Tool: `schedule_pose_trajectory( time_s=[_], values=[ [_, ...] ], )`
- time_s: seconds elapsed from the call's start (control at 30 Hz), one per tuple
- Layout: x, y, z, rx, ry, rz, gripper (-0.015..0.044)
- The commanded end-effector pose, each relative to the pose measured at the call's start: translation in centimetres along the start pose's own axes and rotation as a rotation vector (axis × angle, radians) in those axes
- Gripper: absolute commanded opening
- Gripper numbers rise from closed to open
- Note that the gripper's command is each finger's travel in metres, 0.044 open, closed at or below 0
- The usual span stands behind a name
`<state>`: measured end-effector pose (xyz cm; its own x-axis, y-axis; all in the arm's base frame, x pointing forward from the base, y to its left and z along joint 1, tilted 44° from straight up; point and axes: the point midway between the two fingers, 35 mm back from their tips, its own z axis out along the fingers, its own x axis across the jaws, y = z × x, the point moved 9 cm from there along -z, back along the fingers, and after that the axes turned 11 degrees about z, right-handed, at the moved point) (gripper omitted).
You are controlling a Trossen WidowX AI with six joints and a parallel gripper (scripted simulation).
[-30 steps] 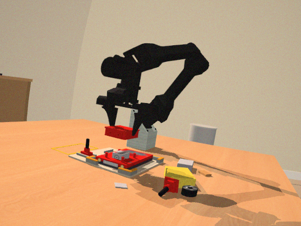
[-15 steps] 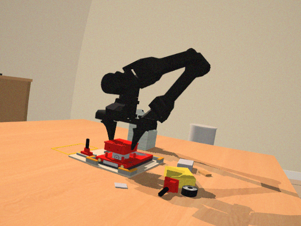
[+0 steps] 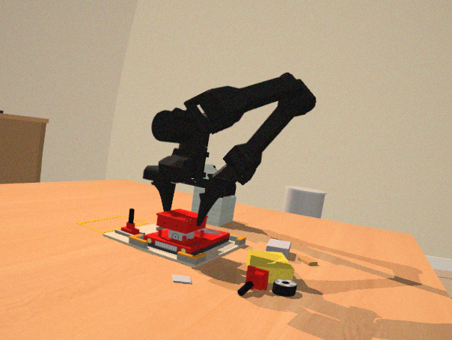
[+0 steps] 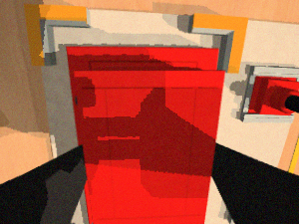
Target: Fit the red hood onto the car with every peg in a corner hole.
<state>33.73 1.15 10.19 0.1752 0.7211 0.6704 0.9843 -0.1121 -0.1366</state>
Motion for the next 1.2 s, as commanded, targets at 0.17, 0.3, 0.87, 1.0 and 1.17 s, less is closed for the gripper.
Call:
schedule_pose_trajectory(
  time_s=[0.17,0.3,0.87,1.0,1.17],
  values=[
    [0.1,0.0,0.0,0.0,0.006,0.003,0.0],
    [0.1,0.0,0.1,0.0,0.006,0.003,0.0],
    [0.1,0.0,0.7,0.0,0.006,0.003,0.0],
    [0.1,0.0,0.9,0.0,0.006,0.003,0.0],
    [0.1,0.0,1.1,0.0,0.006,0.003,0.0]
  ],
)
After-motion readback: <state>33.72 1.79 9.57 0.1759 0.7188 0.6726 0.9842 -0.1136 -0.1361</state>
